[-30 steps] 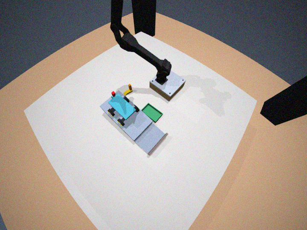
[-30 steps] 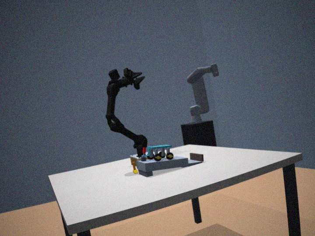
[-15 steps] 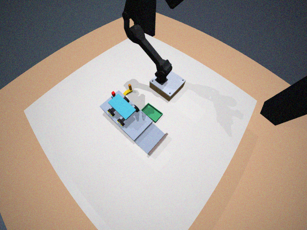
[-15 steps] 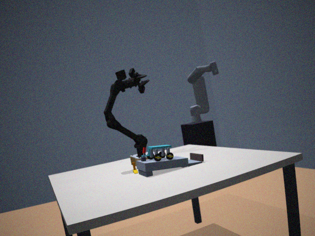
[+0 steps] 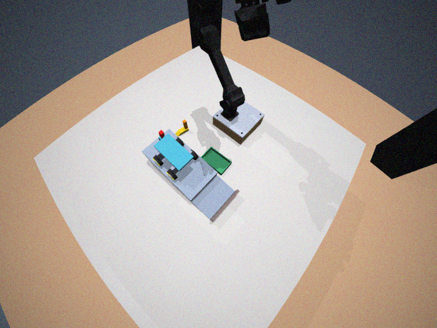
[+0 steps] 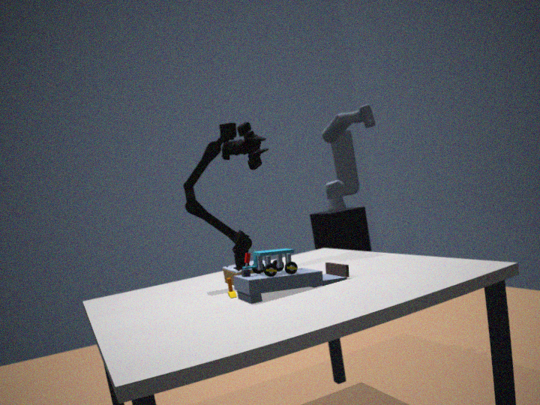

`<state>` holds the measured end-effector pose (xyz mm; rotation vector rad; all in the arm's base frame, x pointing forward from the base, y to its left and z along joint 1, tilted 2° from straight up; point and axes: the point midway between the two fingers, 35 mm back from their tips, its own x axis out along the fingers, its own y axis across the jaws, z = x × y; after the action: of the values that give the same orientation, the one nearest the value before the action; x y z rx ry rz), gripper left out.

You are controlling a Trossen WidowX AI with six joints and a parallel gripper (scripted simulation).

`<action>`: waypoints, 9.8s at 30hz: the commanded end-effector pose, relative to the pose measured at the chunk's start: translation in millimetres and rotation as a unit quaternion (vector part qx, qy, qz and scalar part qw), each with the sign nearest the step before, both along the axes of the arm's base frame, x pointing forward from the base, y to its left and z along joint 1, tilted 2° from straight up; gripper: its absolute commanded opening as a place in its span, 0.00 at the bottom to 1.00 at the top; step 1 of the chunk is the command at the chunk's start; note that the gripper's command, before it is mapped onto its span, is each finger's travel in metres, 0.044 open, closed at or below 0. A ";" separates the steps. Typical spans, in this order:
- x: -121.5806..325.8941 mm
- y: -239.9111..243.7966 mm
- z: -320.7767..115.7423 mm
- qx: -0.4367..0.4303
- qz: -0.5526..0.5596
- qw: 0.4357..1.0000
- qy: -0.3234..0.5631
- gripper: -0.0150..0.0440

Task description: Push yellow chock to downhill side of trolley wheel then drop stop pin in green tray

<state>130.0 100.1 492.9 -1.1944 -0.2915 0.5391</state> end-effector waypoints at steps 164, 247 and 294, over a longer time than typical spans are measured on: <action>51.0 -224.8 -486.2 -0.250 -0.153 0.731 0.616 0.40; 42.8 -223.0 -340.7 -0.036 -0.358 0.652 0.667 0.25; 61.6 -165.8 -343.8 0.219 -0.556 0.480 0.643 0.25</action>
<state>190.5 -75.6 149.9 -0.0172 1.5283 0.0270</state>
